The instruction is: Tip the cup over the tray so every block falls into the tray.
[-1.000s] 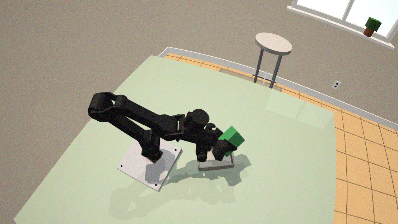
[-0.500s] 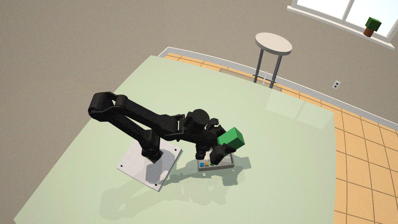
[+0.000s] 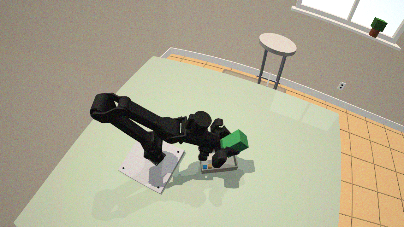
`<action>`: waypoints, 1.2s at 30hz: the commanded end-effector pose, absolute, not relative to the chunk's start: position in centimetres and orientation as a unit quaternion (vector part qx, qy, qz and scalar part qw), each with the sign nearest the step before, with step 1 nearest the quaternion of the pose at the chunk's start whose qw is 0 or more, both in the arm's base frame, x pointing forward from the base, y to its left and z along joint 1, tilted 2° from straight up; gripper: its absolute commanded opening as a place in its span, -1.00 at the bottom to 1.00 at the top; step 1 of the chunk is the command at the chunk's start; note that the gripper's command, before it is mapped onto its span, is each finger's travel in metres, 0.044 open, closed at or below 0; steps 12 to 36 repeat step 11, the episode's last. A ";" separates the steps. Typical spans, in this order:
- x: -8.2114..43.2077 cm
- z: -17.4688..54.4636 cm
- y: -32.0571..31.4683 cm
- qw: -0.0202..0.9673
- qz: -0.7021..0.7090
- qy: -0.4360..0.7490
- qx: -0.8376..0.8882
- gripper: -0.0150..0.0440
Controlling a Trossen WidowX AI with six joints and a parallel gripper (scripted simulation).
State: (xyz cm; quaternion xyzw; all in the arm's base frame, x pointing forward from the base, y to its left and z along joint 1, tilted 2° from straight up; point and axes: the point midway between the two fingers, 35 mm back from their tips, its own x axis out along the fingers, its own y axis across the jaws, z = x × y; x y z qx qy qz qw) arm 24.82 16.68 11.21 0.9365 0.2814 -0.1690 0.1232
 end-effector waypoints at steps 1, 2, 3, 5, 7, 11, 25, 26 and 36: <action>24.9 11.2 16.6 0.118 -0.157 0.279 0.940 -0.49; 24.9 11.2 16.6 0.117 -0.153 0.279 0.941 -0.49; 24.9 11.2 16.6 0.116 -0.150 0.279 0.941 -0.49; 24.8 11.3 16.6 0.114 -0.142 0.279 0.943 -0.49; 24.8 11.3 16.6 0.112 -0.134 0.279 0.944 -0.49; 24.7 11.3 16.6 0.107 -0.119 0.279 0.947 -0.49; 24.7 11.3 16.6 0.107 -0.119 0.279 0.947 -0.49; 24.7 11.3 16.6 0.107 -0.119 0.279 0.947 -0.49; 24.7 11.3 16.6 0.107 -0.119 0.279 0.947 -0.49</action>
